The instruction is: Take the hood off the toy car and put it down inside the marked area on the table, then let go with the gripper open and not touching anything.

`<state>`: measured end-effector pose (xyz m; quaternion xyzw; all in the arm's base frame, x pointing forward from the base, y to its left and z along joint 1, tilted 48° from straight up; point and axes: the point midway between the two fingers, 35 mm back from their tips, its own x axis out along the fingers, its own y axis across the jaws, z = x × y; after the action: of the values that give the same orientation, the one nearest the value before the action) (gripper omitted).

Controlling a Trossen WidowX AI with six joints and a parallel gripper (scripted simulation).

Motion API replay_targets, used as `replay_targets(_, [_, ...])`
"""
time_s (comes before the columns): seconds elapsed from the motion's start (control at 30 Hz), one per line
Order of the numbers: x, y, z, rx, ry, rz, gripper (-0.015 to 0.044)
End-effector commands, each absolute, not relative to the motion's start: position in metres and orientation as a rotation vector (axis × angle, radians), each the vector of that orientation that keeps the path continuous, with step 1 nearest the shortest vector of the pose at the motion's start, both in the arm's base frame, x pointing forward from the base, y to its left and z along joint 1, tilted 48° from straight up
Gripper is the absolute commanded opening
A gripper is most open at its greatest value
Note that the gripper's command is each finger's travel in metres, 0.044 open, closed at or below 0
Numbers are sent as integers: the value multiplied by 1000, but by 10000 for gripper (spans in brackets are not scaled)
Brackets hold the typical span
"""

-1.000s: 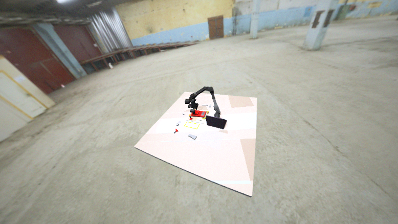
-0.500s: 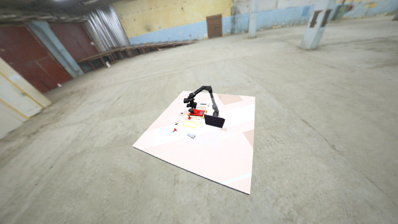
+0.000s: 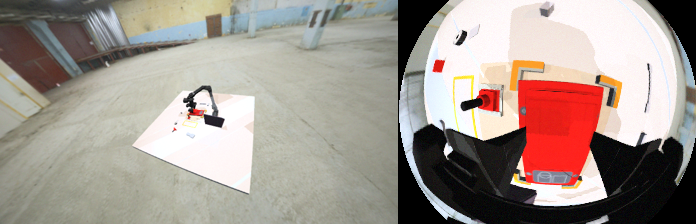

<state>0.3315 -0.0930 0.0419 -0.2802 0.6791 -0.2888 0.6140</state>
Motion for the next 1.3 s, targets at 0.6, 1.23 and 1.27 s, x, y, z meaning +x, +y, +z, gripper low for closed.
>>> replay_targets(0.6, [333, -85, 49, -645, 1565, -665, 0])
replay_targets(1.23, [334, -76, 57, -645, 1566, -665, 0])
replay_targets(1.27, [334, -75, 58, -645, 1566, -665, 0])
